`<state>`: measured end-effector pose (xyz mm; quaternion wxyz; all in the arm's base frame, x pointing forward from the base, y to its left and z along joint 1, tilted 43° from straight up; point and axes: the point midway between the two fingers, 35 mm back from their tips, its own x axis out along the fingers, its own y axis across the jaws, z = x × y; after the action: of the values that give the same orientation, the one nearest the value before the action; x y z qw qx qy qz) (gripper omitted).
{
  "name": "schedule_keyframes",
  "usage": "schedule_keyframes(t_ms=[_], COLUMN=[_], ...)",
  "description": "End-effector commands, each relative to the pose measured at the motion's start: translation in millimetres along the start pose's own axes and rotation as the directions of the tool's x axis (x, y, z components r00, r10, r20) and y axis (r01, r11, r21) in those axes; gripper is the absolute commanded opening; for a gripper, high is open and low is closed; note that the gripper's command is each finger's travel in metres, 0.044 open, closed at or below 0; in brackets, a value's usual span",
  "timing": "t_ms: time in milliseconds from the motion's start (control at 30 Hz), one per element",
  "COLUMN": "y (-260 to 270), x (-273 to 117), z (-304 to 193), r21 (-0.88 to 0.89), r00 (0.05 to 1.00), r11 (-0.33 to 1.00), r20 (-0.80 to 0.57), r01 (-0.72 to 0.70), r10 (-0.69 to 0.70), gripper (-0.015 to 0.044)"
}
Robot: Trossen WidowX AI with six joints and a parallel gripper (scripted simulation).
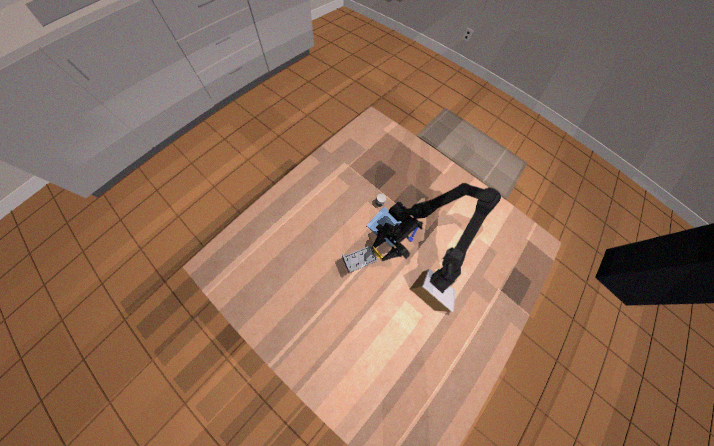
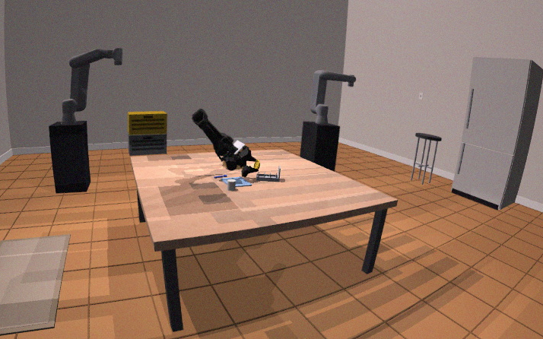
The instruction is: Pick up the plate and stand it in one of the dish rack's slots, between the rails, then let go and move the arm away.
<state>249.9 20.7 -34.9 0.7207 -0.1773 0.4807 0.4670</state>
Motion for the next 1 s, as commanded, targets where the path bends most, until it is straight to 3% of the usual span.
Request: schedule_keyframes(t_ms=[0, 600, 967], y=[1.0, -8.2, -9.1], x=[-1.7, -22.7, -21.5], z=[-2.9, -11.5, -11.0], r21=[-0.071, -0.439, -0.450], r00=[0.998, 0.934, 0.930], r11=[0.997, 0.851, 0.841], r20=[0.054, 0.325, 0.333], r01=[0.015, 0.287, 0.300], r10=[-0.012, -0.147, -0.153], gripper=[0.0000, 0.0000, 0.0000])
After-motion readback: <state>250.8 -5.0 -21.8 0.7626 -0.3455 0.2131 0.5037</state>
